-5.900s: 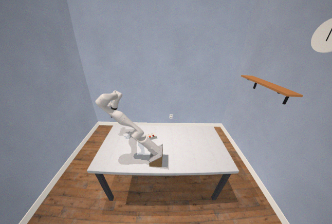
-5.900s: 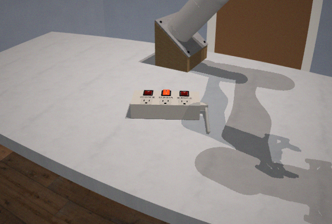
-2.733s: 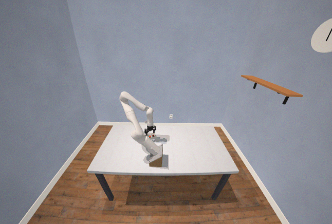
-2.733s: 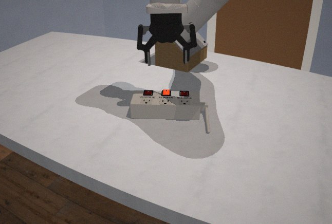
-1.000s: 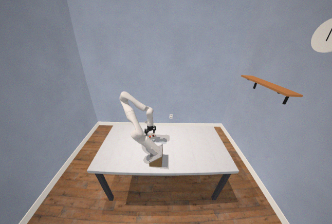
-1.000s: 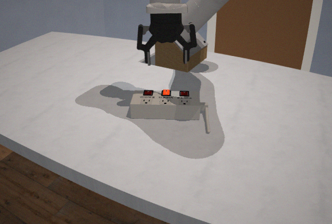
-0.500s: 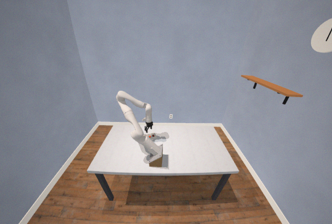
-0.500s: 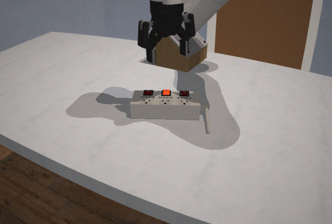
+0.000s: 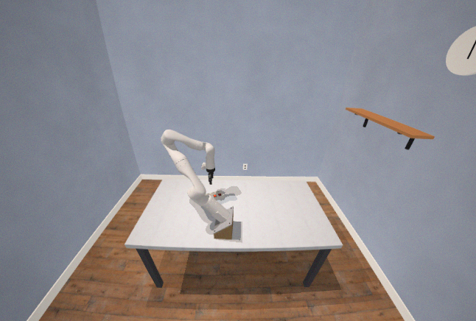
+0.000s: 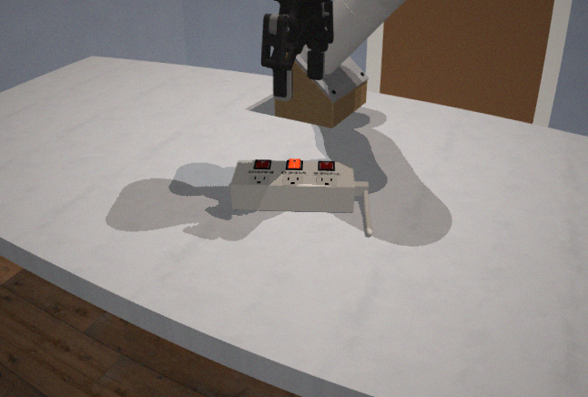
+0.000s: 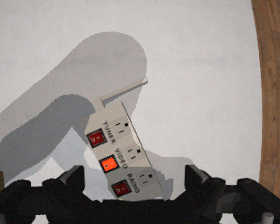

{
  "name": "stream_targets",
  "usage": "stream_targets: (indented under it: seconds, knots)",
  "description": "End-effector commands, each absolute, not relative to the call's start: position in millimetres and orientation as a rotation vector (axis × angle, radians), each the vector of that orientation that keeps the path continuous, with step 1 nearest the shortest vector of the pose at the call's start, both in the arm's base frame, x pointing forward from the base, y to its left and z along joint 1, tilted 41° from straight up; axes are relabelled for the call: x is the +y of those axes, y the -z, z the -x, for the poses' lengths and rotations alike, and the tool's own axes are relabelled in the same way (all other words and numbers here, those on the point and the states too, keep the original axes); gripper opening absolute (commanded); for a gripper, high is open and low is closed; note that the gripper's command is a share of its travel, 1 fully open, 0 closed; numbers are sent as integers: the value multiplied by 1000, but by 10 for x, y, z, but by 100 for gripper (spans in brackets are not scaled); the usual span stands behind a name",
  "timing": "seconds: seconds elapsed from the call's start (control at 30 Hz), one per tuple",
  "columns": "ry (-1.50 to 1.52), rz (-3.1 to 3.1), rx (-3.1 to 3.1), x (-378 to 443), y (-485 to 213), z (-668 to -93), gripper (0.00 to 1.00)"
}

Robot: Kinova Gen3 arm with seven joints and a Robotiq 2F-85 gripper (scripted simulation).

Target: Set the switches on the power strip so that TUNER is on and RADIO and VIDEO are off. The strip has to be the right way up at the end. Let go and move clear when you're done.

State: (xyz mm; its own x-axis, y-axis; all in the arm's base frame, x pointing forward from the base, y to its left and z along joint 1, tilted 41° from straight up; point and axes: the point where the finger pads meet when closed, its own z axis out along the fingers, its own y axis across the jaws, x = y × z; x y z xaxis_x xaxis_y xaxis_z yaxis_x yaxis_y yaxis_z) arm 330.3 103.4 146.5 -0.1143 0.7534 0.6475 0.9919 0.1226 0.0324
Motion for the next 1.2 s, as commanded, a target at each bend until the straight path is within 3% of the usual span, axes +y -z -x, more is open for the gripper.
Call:
stream_targets:
  seconds: [0.0,1.17]
  knots:
    - [659,1671,-1935,1034,-1492,-3301,100]
    - [617,1764,-1808,1084,-1466,-3262,100]
